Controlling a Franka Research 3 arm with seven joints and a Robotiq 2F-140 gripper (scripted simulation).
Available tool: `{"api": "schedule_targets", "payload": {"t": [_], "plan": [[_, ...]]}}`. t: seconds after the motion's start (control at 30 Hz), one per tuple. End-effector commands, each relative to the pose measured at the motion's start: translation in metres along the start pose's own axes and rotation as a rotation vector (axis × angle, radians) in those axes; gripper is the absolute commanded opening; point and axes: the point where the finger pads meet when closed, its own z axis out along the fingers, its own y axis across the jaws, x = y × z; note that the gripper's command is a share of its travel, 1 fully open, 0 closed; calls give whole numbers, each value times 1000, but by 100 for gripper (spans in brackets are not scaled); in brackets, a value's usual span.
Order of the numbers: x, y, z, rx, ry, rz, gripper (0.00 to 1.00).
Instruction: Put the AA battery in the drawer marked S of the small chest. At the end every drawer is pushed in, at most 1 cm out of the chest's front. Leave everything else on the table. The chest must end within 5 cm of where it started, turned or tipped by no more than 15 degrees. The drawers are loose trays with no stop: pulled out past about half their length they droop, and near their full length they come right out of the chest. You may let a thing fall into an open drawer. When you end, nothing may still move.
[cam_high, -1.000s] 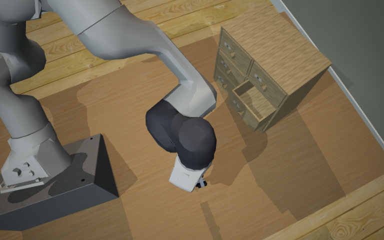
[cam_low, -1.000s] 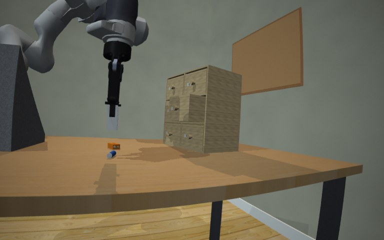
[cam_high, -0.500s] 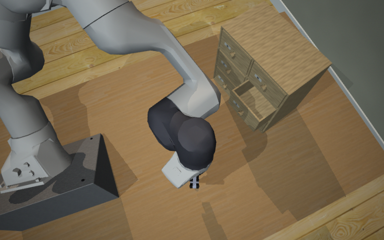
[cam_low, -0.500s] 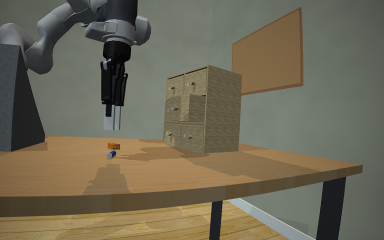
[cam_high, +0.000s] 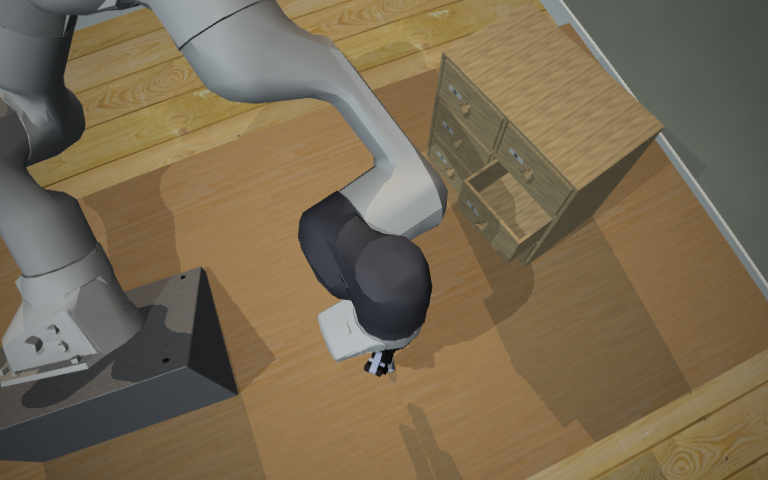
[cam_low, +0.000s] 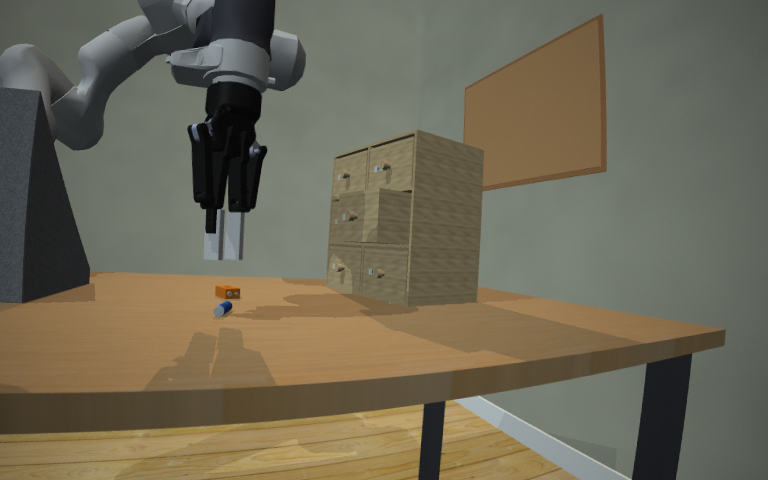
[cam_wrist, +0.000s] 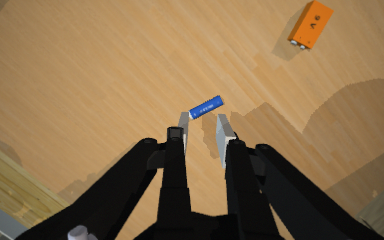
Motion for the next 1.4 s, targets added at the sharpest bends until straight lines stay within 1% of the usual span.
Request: {"api": "schedule_targets", "payload": {"t": [0.0, 0.07, 0.1, 0.27, 0.3, 0.47, 0.5, 0.67, 0.7, 0.83, 0.87, 0.97, 1.0, 1.1, 1.13, 1.2, 1.23, 1.3, 1.33, 1.37], "plan": [[1, 5, 0, 2, 18, 202, 20], [1, 5, 0, 2, 18, 202, 20], [1, 5, 0, 3, 17, 332, 20], [1, 5, 0, 3, 18, 343, 20], [1, 5, 0, 4, 17, 466, 20], [1, 5, 0, 4, 17, 472, 20], [1, 5, 0, 5, 17, 588, 20], [1, 5, 0, 5, 17, 588, 20], [1, 4, 0, 6, 17, 690, 20], [1, 4, 0, 6, 17, 690, 20], [1, 4, 0, 7, 17, 778, 20], [1, 4, 0, 7, 17, 778, 20], [1, 4, 0, 8, 17, 852, 20], [1, 4, 0, 8, 17, 852, 20], [1, 4, 0, 8, 16, 911, 20], [1, 4, 0, 8, 16, 911, 20], [1, 4, 0, 9, 16, 957, 20], [1, 4, 0, 9, 16, 957, 20], [1, 4, 0, 9, 16, 989, 20], [1, 4, 0, 9, 16, 989, 20]]}}
